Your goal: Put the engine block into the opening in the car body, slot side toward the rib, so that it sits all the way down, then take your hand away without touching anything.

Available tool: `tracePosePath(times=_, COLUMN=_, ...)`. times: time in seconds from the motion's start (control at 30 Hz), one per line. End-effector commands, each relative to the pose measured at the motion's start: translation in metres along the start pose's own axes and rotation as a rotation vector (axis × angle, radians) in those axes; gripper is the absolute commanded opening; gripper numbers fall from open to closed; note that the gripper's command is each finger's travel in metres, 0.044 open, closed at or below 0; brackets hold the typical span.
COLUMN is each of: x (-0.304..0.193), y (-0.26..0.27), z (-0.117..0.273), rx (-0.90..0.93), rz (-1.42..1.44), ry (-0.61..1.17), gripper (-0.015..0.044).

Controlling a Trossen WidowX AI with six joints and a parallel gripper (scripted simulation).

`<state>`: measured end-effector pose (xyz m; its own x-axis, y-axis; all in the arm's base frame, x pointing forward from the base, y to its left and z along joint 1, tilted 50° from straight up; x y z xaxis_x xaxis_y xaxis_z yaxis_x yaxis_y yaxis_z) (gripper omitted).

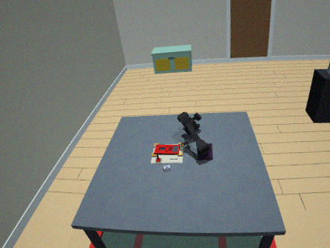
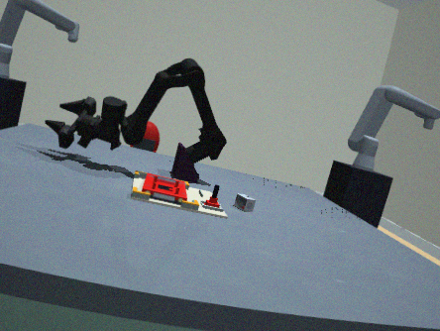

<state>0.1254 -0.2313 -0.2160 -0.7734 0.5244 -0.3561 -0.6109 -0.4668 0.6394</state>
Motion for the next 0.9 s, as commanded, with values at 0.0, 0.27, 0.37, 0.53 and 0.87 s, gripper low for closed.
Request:
tracePosePath(times=0.0, x=0.000, y=0.000, z=0.000, rx=0.000, rz=0.000, ry=0.000, gripper=0.0426)
tracePosePath(times=0.27, x=-0.015, y=-0.005, z=0.002, rx=-0.061, rz=0.217, ry=0.016, gripper=0.0440)
tracePosePath(times=0.37, x=-0.023, y=-0.006, z=0.005, rx=-0.091, rz=0.290, ry=0.033, gripper=0.0440)
tracePosePath(times=0.53, x=-0.036, y=-0.008, z=0.017, rx=-0.147, rz=0.353, ry=0.083, gripper=0.0440)
tracePosePath(times=0.87, x=-0.054, y=-0.015, z=0.023, rx=-0.218, rz=0.642, ry=0.130, gripper=0.0440)
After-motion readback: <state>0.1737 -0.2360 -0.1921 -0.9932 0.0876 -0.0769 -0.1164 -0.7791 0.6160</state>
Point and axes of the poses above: the point midway between the two fingers, 35 mm back from their tips, its own z axis back along the fingers, its own y axis across the jaws, x = y × z, the point moved 9 cm from there along z, back along the fingers, and after that the axes turned 10 degrees about z, right-handed, at the moved point
